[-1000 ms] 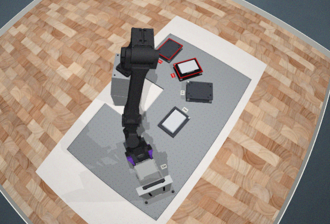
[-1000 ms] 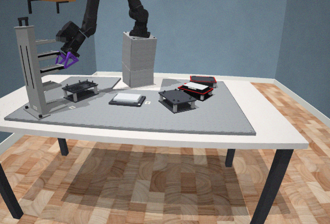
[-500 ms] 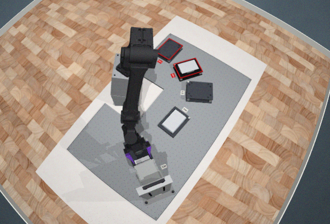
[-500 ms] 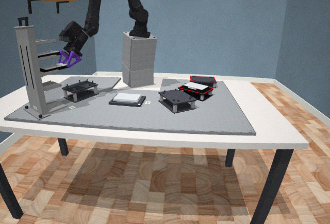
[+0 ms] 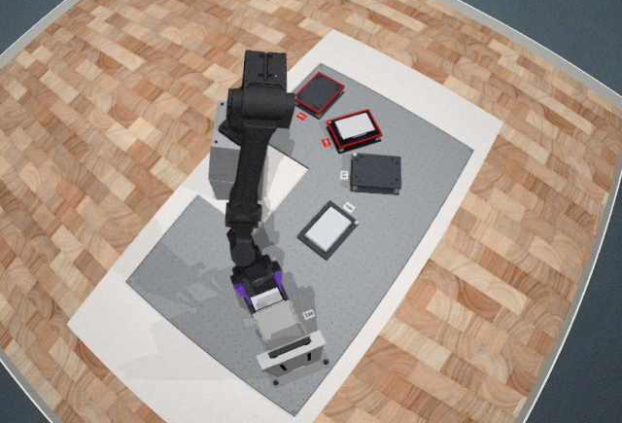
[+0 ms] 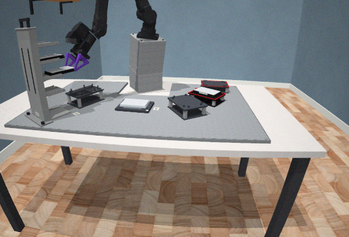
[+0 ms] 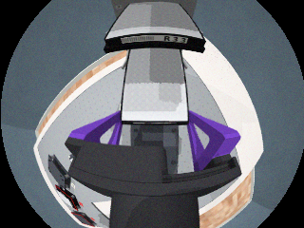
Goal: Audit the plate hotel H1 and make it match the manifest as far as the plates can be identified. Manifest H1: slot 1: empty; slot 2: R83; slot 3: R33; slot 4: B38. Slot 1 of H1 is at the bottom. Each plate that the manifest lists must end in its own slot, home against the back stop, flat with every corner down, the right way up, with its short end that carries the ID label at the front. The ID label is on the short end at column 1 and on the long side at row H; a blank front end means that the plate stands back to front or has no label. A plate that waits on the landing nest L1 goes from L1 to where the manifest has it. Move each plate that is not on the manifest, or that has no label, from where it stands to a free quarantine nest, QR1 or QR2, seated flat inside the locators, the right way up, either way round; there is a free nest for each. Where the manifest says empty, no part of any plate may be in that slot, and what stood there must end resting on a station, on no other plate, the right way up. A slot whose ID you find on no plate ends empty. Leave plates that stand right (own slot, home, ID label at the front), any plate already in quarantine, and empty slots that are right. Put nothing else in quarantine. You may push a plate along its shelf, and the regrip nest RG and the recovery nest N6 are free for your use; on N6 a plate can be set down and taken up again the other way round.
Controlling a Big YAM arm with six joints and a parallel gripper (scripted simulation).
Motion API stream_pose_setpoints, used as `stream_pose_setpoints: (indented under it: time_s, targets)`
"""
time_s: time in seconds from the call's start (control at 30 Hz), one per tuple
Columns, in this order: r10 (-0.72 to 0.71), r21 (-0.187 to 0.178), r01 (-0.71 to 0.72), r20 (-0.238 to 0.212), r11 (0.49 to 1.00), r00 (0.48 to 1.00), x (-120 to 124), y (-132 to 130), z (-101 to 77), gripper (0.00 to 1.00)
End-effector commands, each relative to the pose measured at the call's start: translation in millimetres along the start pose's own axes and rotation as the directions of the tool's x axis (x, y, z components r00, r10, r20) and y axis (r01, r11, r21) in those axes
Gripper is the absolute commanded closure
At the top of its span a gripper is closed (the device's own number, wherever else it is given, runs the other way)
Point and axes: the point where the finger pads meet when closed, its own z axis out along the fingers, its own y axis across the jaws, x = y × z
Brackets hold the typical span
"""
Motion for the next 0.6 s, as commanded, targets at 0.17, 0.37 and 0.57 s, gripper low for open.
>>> stream_pose_setpoints:
  time_s: [0.17,0.37,0.57]
  targets:
    - [-0.018,0.016,0.017,0.043,1.0,0.999,-8,-6,-13.5,0.14]
    - [-0.016,0.011,0.016,0.04,1.0,0.999,-3,-3,-15.8,0.14]
    - [-0.018,0.016,0.018,0.039,1.0,0.999,4,-6,-22.4,0.14]
